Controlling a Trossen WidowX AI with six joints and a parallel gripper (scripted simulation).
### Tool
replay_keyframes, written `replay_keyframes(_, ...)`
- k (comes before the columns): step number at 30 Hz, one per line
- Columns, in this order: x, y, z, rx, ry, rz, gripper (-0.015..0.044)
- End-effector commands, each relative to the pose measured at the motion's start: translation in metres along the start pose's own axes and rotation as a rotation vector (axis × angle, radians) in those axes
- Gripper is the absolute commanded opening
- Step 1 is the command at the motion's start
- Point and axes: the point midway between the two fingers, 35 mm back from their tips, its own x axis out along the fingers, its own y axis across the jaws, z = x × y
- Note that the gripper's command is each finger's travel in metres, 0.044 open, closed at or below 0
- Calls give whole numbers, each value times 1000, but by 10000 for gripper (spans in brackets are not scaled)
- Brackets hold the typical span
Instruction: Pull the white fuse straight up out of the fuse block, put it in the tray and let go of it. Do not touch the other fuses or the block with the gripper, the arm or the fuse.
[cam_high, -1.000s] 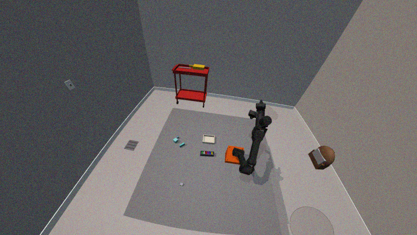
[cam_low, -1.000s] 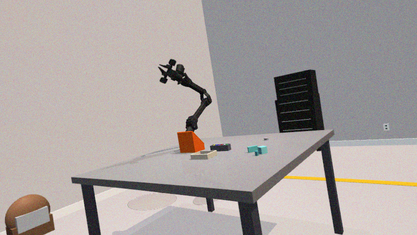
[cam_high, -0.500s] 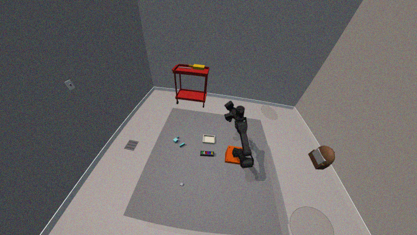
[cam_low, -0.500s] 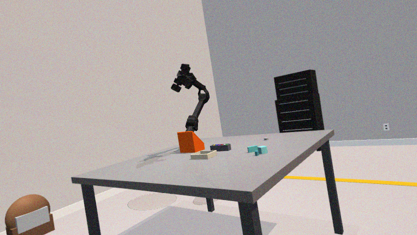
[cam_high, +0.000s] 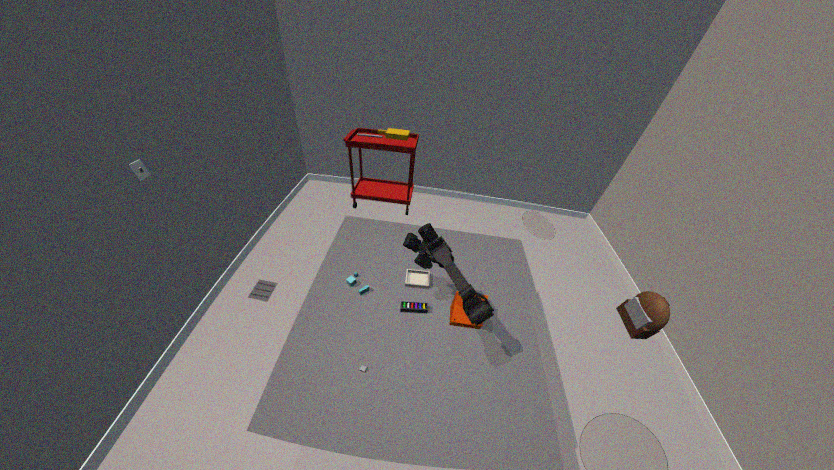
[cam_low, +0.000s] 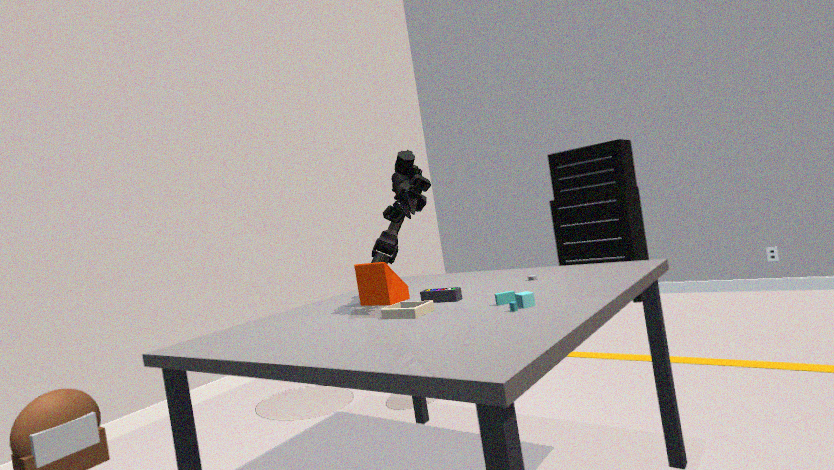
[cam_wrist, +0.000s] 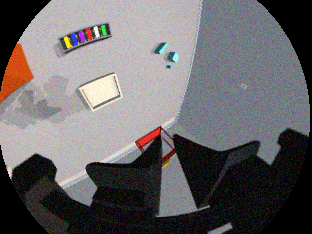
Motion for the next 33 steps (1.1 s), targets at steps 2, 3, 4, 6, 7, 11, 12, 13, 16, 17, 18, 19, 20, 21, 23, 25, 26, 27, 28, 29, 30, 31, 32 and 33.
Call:
replay_keyframes(2, 41, 21, 67, -66, -207, 158, 74)
replay_keyframes(3, 48, 28, 82, -79, -249, 195, 74)
replay_keyframes(4, 55, 34, 96, -91, -291, 233, 74)
replay_keyframes(6, 66, 49, 125, -113, -370, 311, 74)
replay_keyframes(7, 70, 57, 139, -123, -408, 351, 74)
replay_keyframes(11, 79, 94, 194, -157, -549, 518, 74)
replay_keyframes(12, 79, 102, 205, -163, -574, 553, 74)
replay_keyframes(13, 78, 107, 211, -166, -589, 574, 74)
replay_keyframes(16, 78, 109, 213, -167, -594, 581, 74)
replay_keyframes(17, 78, 109, 213, -167, -594, 581, 74)
replay_keyframes(18, 78, 109, 214, -167, -594, 581, 74)
replay_keyframes(19, 79, 110, 214, -167, -594, 581, 74)
replay_keyframes(20, 79, 110, 214, -167, -594, 581, 74)
replay_keyframes(21, 80, 110, 215, -167, -594, 581, 74)
replay_keyframes(23, 81, 111, 216, -167, -594, 581, 74)
replay_keyframes(25, 83, 112, 217, -167, -594, 581, 74)
replay_keyframes(26, 83, 112, 217, -167, -594, 581, 74)
replay_keyframes(27, 84, 113, 218, -167, -594, 581, 74)
replay_keyframes(28, 85, 113, 219, -167, -594, 581, 74)
replay_keyframes(29, 85, 114, 219, -167, -594, 581, 74)
replay_keyframes(30, 86, 114, 220, -167, -594, 581, 74)
replay_keyframes(31, 87, 114, 220, -167, -594, 581, 74)
replay_keyframes(32, 87, 115, 221, -167, -594, 581, 74)
replay_keyframes(33, 88, 115, 222, -167, -594, 581, 74)
